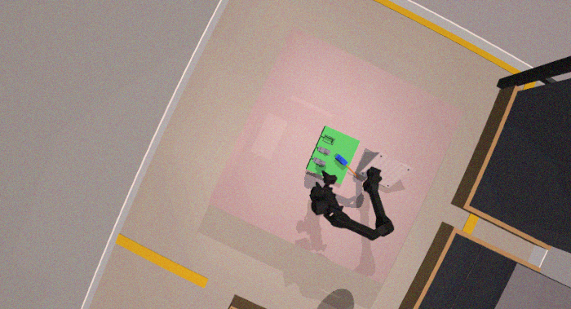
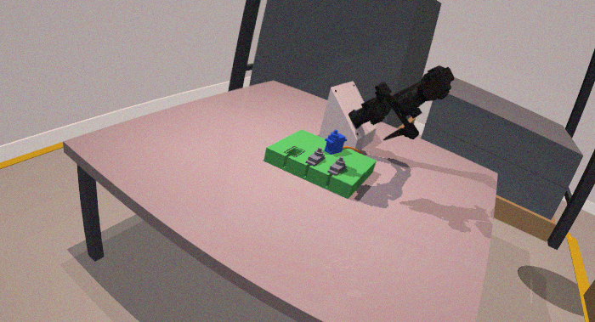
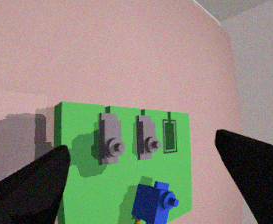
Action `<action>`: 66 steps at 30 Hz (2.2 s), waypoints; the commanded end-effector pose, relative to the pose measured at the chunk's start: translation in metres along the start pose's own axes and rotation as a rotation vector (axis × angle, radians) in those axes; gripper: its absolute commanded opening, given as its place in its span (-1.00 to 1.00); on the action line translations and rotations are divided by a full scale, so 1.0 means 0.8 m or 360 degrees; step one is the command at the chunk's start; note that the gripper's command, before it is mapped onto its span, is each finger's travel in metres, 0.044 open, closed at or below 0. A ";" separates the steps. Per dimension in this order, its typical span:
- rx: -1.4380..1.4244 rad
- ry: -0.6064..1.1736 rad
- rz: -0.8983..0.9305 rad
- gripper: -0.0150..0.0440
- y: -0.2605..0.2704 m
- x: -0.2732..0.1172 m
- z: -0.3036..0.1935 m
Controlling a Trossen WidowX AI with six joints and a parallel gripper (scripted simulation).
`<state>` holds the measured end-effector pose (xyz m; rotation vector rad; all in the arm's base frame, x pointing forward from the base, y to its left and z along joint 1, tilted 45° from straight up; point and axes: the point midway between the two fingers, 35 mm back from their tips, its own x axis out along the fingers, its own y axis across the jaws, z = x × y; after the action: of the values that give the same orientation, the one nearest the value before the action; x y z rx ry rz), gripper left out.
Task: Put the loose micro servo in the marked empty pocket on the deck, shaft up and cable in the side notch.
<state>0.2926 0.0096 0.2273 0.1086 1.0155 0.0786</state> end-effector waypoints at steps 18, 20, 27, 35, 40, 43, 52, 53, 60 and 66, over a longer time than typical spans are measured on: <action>0.0440 0.0779 0.0446 1.00 -0.086 0.094 -0.152; 0.0505 0.0816 0.0513 1.00 -0.088 0.096 -0.165; 0.0754 0.0892 0.0766 1.00 -0.090 0.097 -0.204; 0.0850 0.0899 0.0858 1.00 -0.089 0.095 -0.217; 0.0849 0.0899 0.0858 1.00 -0.084 0.101 -0.219; 0.0849 0.0898 0.0859 1.00 -0.074 0.113 -0.225; 0.0849 0.0898 0.0860 1.00 -0.068 0.121 -0.229; 0.0849 0.0898 0.0860 1.00 -0.067 0.122 -0.229; 0.0849 0.0897 0.0860 1.00 -0.058 0.132 -0.234; 0.0849 0.0897 0.0861 0.91 -0.054 0.137 -0.236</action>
<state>0.1921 -0.0149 0.0337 0.8729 1.5232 0.3440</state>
